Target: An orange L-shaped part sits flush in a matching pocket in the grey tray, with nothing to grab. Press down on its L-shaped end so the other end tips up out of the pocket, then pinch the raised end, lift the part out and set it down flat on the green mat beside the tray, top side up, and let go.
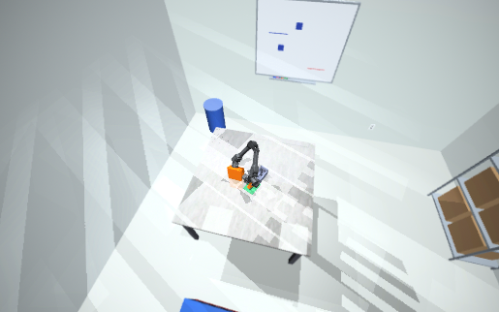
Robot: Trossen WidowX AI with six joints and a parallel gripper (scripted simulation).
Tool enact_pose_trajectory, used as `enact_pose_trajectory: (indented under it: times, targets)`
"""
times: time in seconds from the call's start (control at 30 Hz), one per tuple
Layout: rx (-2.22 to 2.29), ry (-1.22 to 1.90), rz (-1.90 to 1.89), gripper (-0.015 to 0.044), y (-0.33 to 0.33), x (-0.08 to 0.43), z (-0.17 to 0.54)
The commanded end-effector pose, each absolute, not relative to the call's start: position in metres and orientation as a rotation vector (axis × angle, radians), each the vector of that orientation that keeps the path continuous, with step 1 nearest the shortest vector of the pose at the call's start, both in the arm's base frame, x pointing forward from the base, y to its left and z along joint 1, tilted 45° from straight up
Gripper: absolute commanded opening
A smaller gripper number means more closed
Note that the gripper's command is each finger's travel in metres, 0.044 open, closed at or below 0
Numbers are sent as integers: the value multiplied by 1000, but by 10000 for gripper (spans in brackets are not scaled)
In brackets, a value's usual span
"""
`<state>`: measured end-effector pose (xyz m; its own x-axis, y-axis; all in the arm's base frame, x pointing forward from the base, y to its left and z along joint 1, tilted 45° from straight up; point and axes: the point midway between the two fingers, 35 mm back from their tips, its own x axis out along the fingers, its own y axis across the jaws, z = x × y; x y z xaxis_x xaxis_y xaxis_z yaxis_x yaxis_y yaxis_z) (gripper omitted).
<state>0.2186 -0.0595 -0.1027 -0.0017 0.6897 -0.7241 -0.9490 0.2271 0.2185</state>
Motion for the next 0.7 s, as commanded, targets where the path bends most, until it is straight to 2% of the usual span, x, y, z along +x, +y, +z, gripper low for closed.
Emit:
enact_pose_trajectory:
  times: [0.0,0.13,0.17,0.27,0.67]
  targets:
    - [-384,849,1338,289,-66,220,-97]
    - [-384,851,1335,394,-97,222,-67]
    - [-383,851,1335,400,-106,221,-57]
    - [-381,850,1335,400,-121,219,-39]
    - [-390,847,1317,400,-119,222,-45]
